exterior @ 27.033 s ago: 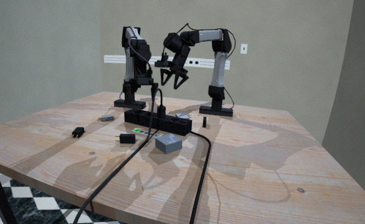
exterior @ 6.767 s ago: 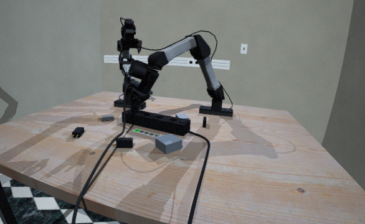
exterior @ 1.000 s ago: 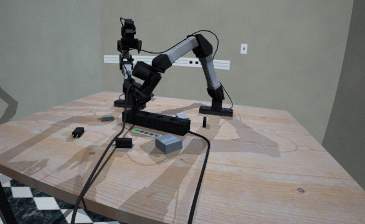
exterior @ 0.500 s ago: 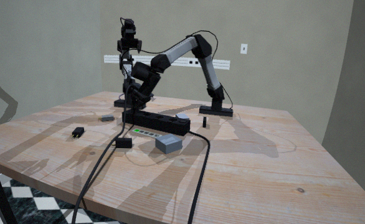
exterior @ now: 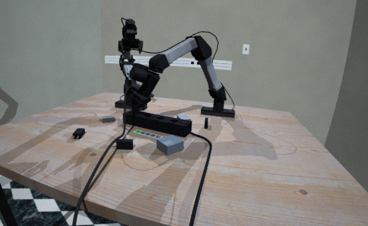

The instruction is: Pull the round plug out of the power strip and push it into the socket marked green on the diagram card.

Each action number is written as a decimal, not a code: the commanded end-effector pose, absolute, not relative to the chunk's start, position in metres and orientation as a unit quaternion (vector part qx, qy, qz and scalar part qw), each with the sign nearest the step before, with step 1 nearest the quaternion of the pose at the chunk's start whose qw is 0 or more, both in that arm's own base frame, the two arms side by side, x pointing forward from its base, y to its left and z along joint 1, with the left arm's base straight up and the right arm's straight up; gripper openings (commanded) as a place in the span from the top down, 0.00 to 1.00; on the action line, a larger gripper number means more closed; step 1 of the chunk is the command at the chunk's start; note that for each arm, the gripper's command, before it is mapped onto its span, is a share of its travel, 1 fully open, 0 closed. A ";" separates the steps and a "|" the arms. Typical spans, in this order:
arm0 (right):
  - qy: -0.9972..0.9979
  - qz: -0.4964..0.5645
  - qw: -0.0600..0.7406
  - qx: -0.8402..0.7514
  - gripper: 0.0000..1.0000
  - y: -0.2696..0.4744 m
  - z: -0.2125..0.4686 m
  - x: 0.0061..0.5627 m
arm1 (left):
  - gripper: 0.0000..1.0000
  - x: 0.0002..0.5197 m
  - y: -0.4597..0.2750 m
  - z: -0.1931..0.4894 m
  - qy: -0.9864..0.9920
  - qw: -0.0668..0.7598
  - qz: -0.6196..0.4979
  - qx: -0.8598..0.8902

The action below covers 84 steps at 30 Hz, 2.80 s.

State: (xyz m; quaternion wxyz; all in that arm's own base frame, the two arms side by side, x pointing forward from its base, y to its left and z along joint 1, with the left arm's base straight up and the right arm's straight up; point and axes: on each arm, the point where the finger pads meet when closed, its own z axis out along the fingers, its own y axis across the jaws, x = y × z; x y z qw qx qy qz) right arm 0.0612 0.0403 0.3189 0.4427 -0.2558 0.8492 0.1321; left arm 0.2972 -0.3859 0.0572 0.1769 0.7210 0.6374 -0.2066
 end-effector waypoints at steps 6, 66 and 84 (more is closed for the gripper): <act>0.845 0.134 0.451 -0.252 0.00 0.039 0.326 0.061 | 0.67 0.273 -0.344 -0.007 0.667 0.097 -0.144 0.725; 0.825 0.157 0.456 -0.295 0.00 0.054 0.336 0.061 | 0.35 0.290 -0.334 0.178 0.697 0.295 -0.204 0.621; 0.778 0.210 0.458 -0.376 0.00 0.079 0.352 0.047 | 0.35 0.214 -0.257 0.204 0.778 0.419 -0.214 0.416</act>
